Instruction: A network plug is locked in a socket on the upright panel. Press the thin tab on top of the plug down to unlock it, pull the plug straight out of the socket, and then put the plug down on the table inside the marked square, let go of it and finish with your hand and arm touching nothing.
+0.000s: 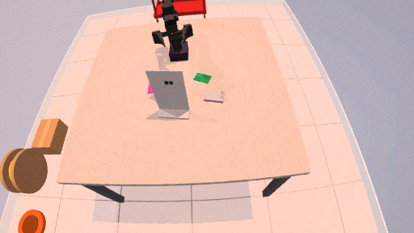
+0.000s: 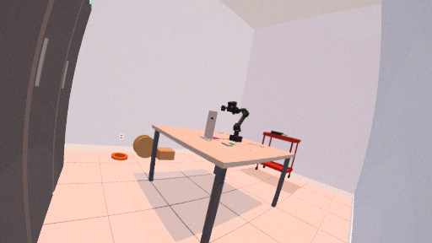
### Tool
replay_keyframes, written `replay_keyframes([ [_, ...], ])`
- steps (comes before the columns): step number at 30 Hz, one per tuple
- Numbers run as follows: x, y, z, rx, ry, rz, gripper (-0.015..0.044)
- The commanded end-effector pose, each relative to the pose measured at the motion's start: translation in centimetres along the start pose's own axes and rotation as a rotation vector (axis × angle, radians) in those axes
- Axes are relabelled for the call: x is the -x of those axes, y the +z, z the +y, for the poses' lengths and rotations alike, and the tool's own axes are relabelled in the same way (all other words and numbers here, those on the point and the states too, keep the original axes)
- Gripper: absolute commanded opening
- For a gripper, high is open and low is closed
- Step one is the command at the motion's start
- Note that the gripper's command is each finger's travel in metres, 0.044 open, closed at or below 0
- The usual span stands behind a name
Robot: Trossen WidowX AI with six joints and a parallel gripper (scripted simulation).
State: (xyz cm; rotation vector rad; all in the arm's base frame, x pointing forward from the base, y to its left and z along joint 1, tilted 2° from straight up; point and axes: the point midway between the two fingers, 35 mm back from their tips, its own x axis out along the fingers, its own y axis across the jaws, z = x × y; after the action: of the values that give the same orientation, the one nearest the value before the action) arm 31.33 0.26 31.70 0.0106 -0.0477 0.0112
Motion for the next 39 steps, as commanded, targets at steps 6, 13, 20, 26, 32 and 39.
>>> replay_keyframes([
  [6,0.0,-1.5,-0.4,-0.152,-0.002,0.001,0.0243],
  [13,0.3,-3.9,-1.0,-0.391,-0.006,0.001,0.0156],
  [20,0.8,-6.2,-1.6,-0.629,-0.011,0.001,0.0156],
  [26,1.4,-8.1,-2.1,-0.833,-0.015,0.000,0.0156],
  [32,2.2,-10.0,-2.5,-1.038,-0.020,-0.002,0.0156],
  [39,3.3,-12.2,-2.9,-1.277,-0.025,-0.005,0.0156],
])
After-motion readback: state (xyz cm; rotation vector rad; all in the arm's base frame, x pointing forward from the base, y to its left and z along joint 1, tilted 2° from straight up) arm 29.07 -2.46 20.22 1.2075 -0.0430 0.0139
